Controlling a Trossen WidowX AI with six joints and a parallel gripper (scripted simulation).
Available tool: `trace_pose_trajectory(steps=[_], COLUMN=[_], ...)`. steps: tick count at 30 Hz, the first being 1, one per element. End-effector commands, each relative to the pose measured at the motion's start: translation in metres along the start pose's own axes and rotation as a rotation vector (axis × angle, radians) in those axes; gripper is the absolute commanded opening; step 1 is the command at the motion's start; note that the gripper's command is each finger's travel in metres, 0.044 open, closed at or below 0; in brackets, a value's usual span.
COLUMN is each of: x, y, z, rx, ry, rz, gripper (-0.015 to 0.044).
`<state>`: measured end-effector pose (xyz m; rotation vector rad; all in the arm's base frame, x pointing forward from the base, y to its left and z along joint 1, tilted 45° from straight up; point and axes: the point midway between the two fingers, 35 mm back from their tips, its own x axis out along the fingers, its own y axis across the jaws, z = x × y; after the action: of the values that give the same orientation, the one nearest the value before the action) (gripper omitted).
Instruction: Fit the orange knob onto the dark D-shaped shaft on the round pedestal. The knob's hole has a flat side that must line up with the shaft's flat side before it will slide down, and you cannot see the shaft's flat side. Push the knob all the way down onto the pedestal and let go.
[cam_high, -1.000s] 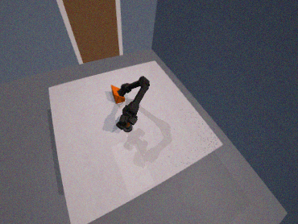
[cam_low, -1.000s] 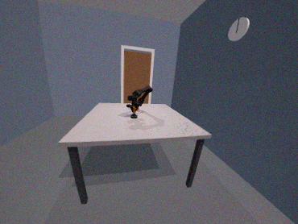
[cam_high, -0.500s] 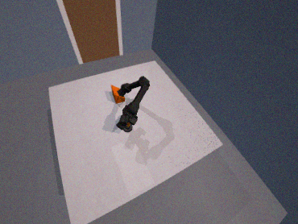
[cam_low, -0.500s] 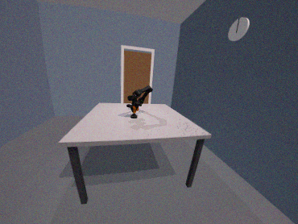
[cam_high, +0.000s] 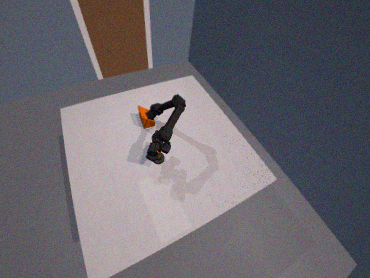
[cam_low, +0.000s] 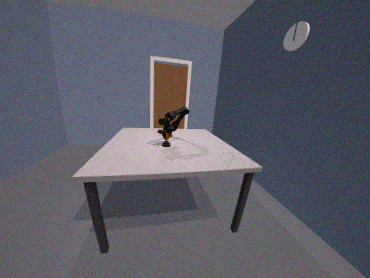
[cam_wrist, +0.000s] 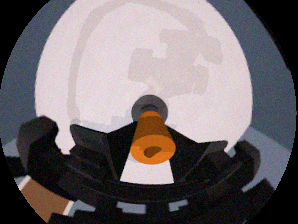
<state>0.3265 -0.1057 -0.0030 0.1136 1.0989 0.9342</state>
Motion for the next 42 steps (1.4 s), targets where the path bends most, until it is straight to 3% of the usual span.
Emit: trace_pose_trajectory(steps=[1,22,29,42], x=[0.0012,-0.0023,-0.002,0.0024], y=[-0.0003,-0.0005,-0.0002,-0.0009], z=[0.0002,0.0016,0.0009,0.0012], rx=[-0.018,-0.018,-0.217,-0.228], ry=[-0.001,-0.001,-0.001,-0.001], rz=[-0.002,-0.002,-0.002,-0.002], gripper=[0.0,0.0,0.0,0.0])
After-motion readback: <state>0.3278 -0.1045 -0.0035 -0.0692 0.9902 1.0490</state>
